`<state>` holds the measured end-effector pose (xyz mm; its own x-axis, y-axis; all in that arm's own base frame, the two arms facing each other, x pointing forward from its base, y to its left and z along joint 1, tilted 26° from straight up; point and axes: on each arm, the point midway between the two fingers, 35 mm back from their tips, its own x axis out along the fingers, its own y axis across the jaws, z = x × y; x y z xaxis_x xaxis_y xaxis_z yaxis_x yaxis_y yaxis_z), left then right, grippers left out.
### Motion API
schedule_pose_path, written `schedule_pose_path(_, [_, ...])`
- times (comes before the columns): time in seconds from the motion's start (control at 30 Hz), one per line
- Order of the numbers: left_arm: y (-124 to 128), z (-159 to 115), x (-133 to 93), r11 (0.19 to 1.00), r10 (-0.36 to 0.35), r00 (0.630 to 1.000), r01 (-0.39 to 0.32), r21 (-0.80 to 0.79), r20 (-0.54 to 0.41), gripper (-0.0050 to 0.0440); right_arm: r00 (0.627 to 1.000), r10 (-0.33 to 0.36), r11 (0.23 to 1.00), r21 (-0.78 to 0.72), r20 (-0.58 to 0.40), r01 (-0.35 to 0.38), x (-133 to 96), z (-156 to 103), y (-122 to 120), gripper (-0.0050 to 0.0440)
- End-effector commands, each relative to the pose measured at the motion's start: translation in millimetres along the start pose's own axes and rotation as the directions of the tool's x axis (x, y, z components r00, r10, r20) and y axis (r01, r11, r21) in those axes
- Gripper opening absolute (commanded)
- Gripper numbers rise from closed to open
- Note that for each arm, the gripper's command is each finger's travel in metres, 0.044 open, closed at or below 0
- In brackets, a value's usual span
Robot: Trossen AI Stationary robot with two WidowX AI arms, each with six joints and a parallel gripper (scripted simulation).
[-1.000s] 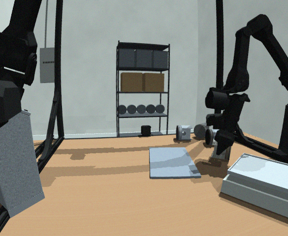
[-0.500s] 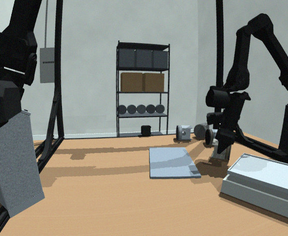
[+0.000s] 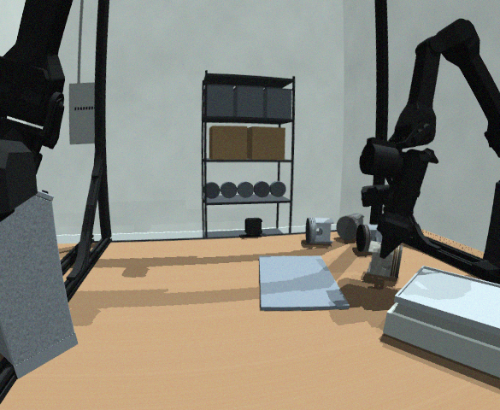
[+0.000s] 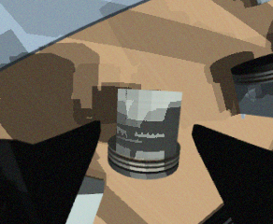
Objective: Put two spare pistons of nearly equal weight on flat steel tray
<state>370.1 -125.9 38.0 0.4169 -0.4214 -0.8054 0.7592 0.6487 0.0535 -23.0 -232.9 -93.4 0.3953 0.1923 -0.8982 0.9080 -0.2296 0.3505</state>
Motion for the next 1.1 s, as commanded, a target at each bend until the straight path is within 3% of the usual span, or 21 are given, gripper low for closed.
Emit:
schedule_pose_path(0.0, [0.3,0.2,-8.6,1.0,0.002,1.0,-0.002,0.002,0.004,0.0378,1.0,0.001,1.0,0.0,-0.001,-0.001,0.1,-0.3,0.2,0.044])
schedule_pose_path(0.77, [-0.4,1.3,-42.3,1.0,0.002,1.0,-0.002,0.002,0.004,0.0378,1.0,0.001,1.0,0.0,-0.001,-0.001,0.1,-0.3,0.2,0.044])
schedule_pose_path(1.07, [-6.1,10.7,-85.9,1.0,0.002,1.0,-0.002,0.002,0.004,0.0378,1.0,0.001,1.0,0.0,-0.001,-0.001,0.1,-0.3,0.2,0.044])
